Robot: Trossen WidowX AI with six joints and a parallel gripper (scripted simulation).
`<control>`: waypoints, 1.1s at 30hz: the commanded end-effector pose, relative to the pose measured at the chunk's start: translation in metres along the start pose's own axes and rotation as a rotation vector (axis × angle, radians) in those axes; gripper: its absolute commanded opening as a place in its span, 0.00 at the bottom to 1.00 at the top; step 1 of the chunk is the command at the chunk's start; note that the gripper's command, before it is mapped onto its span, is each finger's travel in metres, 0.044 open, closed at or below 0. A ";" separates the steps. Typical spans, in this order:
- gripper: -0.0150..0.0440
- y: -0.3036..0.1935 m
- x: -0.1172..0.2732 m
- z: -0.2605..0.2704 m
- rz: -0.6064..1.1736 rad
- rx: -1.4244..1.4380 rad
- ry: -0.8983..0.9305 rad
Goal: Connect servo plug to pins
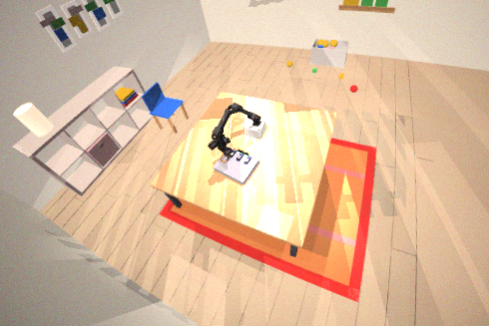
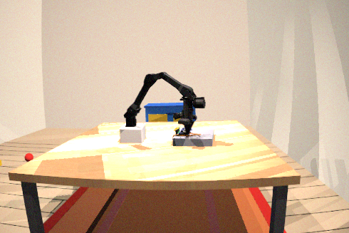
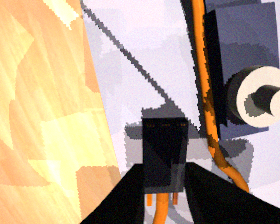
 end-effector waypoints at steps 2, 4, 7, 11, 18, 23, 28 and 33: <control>0.25 -0.003 0.033 0.000 0.024 0.007 0.000; 0.25 -0.003 0.033 0.000 0.024 0.007 0.000; 0.25 -0.001 0.034 -0.002 0.024 -0.022 0.000; 0.25 0.004 0.035 -0.009 0.023 -0.124 -0.002; 0.25 0.015 0.037 -0.022 0.021 -0.332 -0.006; 0.25 0.024 0.039 -0.031 0.019 -0.480 -0.008; 0.25 0.032 0.040 -0.040 0.017 -0.629 -0.010; 0.25 0.041 0.041 -0.048 0.015 -0.777 -0.012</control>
Point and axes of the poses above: the point midway between the two fingers, 35 mm back from their tips, its own x axis back along the fingers, its own z axis across the jaws, y = z × x, the point moved 3 cm from there along x, back along the fingers, and after that the axes turned 1 degree about x, right-handed, at the moved point
